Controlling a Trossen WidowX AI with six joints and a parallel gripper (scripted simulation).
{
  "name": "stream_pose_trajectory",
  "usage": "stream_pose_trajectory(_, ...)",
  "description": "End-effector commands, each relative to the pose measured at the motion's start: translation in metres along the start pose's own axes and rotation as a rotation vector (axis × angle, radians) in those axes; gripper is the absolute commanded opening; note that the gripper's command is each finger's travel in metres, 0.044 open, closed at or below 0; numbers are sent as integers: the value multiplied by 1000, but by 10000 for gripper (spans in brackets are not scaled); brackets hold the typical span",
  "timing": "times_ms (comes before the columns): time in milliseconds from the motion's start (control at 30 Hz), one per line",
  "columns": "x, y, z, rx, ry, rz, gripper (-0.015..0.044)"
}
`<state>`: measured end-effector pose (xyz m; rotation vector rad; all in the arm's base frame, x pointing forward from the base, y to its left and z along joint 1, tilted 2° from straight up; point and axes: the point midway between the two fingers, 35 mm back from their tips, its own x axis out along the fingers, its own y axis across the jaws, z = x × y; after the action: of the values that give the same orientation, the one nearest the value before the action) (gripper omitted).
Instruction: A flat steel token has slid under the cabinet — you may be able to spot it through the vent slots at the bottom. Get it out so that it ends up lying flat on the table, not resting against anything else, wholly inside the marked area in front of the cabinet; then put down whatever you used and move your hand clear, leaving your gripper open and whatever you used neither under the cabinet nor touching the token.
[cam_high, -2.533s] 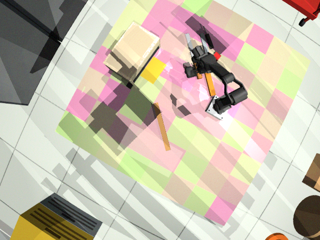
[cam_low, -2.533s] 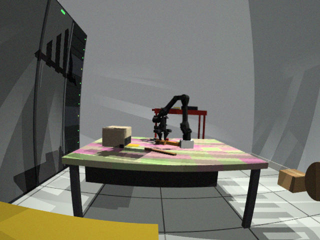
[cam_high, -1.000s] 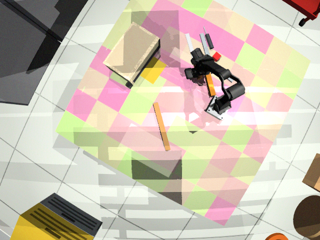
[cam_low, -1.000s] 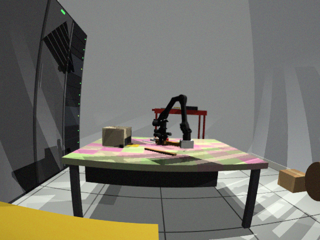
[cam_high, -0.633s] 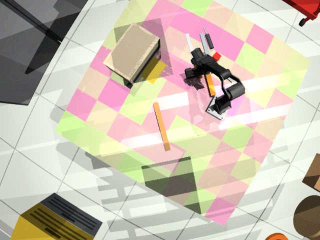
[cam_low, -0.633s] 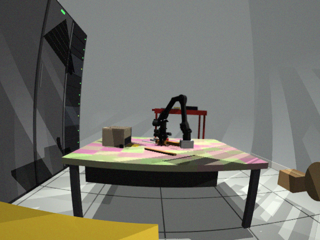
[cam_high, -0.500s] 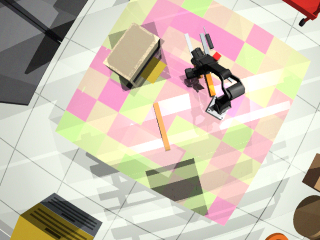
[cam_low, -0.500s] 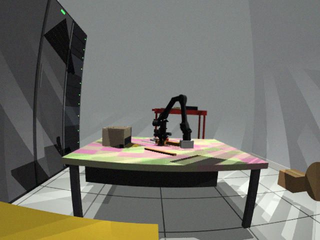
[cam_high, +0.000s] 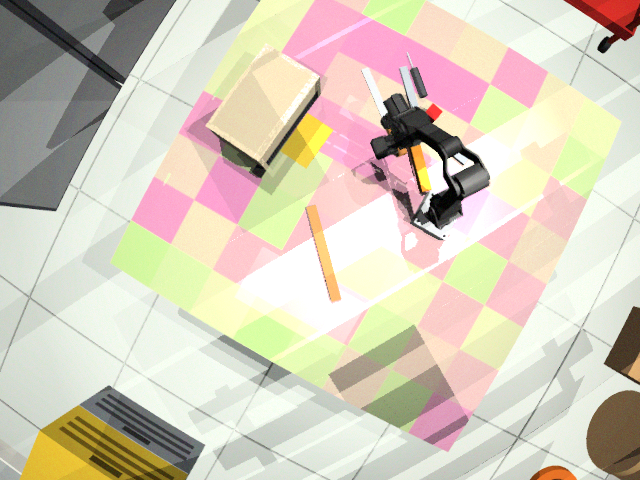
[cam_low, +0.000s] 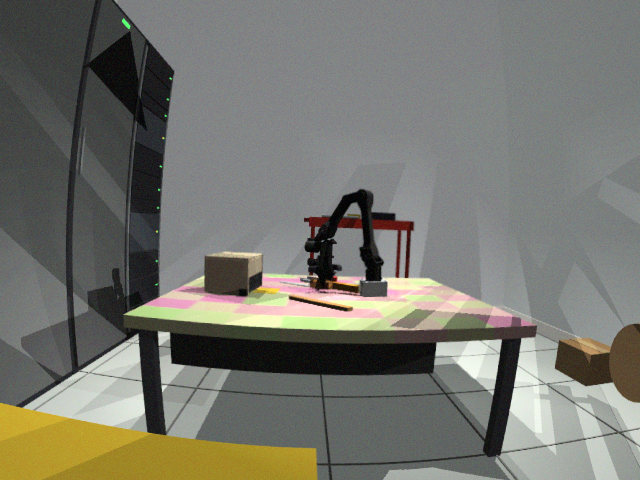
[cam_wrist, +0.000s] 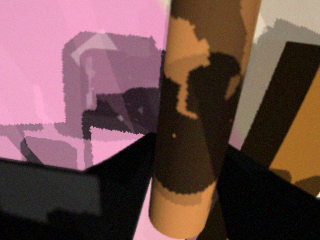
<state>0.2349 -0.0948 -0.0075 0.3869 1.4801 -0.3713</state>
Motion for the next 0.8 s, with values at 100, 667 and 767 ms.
stream_pose_trajectory(100,-1,-1,3,-60,-1,1,0)
stream_pose_trajectory(667,-1,-6,7,-178,-2,0,0)
stream_pose_trajectory(767,-2,-6,7,-199,-2,0,0)
